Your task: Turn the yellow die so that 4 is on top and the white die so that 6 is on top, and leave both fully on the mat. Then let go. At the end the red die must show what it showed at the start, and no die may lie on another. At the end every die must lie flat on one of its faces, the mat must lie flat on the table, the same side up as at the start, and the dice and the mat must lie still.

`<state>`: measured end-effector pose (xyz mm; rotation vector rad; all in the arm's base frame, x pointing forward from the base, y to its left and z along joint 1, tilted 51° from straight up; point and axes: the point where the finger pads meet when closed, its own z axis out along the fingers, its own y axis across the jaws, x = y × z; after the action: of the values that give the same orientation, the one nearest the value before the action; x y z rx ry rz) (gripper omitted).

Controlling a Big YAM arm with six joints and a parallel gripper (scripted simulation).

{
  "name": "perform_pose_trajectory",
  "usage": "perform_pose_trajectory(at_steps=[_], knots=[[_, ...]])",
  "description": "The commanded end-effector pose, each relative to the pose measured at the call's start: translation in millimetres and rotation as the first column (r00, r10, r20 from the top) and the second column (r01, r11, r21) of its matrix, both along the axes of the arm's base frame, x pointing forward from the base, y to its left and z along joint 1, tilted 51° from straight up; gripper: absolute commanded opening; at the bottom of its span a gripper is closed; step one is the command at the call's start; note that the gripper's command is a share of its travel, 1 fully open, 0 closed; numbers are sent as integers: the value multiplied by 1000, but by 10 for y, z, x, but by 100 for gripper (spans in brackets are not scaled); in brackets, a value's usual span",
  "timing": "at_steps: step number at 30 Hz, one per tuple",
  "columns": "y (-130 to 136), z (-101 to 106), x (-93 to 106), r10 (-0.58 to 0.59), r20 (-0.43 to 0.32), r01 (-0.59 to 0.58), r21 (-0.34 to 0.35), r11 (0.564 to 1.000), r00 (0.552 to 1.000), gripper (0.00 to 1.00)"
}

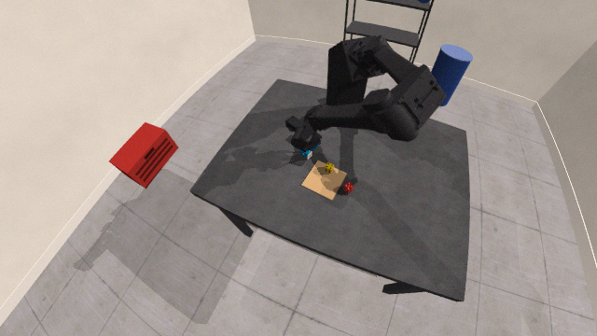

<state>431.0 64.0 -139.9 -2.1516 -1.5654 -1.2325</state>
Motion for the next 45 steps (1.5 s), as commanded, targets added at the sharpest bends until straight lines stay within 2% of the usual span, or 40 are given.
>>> perform_pose_trajectory(at_steps=[1, 6, 42, 43, 45], knots=[[76, -54, 16, -1, -4, 1, 5, 1000, 1000, 44], [105, -94, -62, 0, -20, 0, 7, 1000, 1000, 44], [105, -86, -53, 2, -16, -2, 6, 1000, 1000, 44], [105, -86, -53, 2, -16, -2, 6, 1000, 1000, 25], [105, -86, -53, 3, -15, -3, 6, 1000, 1000, 25]])
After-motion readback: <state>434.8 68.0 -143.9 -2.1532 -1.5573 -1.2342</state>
